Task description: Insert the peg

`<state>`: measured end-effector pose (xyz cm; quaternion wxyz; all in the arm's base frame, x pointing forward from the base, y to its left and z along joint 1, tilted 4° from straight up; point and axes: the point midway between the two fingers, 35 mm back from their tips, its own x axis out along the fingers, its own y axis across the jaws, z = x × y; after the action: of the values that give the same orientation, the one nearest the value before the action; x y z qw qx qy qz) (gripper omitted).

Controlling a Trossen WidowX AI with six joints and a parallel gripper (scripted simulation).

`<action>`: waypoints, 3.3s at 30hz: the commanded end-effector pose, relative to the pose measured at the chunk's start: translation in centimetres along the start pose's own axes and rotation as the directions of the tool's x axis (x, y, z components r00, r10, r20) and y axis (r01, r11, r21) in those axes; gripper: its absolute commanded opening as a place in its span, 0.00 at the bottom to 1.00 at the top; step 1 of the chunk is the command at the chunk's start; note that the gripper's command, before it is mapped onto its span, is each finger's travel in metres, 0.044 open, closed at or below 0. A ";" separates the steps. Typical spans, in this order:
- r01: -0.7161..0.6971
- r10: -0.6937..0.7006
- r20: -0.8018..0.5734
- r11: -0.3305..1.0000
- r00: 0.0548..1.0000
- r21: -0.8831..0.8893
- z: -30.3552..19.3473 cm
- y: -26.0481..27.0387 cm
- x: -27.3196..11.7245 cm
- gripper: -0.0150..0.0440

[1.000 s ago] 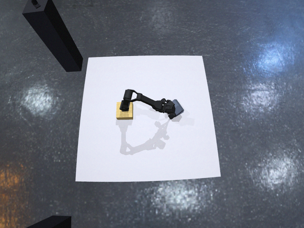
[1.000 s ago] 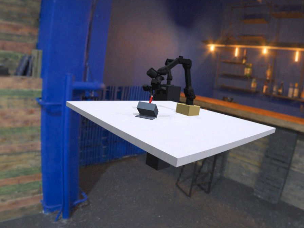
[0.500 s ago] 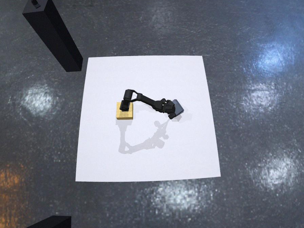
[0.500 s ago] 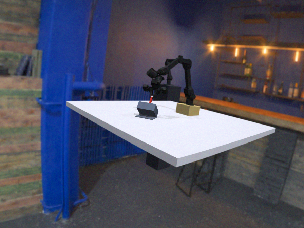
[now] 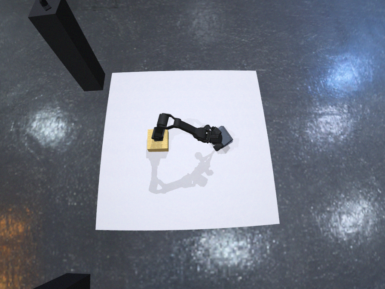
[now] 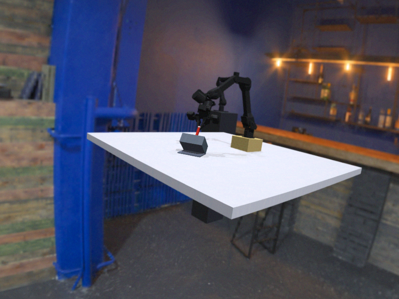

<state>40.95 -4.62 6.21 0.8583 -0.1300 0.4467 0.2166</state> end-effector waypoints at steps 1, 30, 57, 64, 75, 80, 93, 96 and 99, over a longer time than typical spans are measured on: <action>0.000 0.000 -0.002 1.000 1.000 0.003 -0.1 0.0 0.2 0.25; 0.000 0.000 -0.001 1.000 1.000 0.003 0.0 -0.1 1.4 0.25; 0.000 0.000 0.000 1.000 1.000 0.003 0.1 -0.1 2.6 0.25; 0.000 0.000 0.000 1.000 1.000 0.003 0.0 -0.1 2.8 0.25; -0.001 0.001 0.001 1.000 1.000 0.000 0.0 0.0 2.9 0.25; -0.001 0.001 0.001 1.000 1.000 0.000 0.0 0.0 2.9 0.25; -0.001 0.001 0.001 1.000 1.000 0.000 0.0 0.0 2.9 0.83; -0.001 0.001 0.001 1.000 1.000 0.001 0.0 -0.1 2.6 0.97; -0.001 0.001 0.000 1.000 1.000 0.001 0.1 -0.1 2.1 1.00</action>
<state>42.22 -4.00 3.86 0.8570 -0.1269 0.4500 0.2169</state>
